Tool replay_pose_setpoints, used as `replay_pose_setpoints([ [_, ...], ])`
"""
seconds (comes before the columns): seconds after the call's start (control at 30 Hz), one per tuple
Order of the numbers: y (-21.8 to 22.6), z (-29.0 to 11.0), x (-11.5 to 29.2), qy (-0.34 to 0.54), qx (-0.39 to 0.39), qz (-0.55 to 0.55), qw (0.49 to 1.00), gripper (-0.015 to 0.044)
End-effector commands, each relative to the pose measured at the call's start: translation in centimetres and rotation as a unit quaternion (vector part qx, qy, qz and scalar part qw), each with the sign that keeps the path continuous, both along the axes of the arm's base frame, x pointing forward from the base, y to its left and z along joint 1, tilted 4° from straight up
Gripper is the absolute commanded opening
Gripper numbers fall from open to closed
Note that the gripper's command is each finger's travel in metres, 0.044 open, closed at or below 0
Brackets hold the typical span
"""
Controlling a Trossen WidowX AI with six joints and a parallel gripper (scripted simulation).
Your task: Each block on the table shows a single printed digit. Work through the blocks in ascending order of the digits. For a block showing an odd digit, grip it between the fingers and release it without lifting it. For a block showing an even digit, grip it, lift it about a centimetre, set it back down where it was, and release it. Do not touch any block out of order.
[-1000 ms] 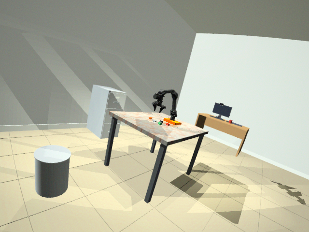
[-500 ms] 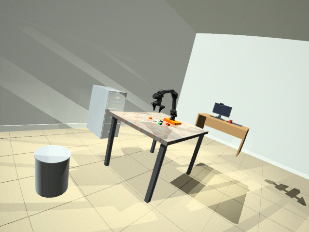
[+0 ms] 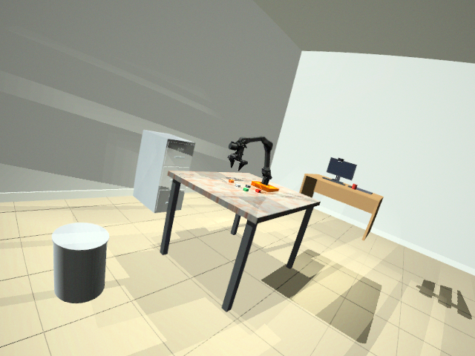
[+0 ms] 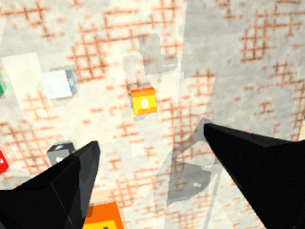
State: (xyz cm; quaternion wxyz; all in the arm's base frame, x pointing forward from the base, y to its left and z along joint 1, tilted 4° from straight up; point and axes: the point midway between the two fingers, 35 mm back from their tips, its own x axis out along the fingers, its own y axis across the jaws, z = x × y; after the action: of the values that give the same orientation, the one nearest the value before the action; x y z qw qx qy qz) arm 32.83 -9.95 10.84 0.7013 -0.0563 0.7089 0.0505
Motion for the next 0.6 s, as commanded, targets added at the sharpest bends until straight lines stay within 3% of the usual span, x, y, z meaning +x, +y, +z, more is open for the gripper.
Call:
replay_pose_setpoints([
  [0.0, -0.1, -5.0, -0.6, 0.011, 0.003, 0.002, 1.000, 0.0400],
  [0.1, 0.0, -6.9, -0.9, 0.011, 0.003, 0.002, 1.000, 0.0400],
  [0.57, -0.1, -8.2, -0.9, 0.011, 0.003, 0.002, 1.000, 0.0400],
])
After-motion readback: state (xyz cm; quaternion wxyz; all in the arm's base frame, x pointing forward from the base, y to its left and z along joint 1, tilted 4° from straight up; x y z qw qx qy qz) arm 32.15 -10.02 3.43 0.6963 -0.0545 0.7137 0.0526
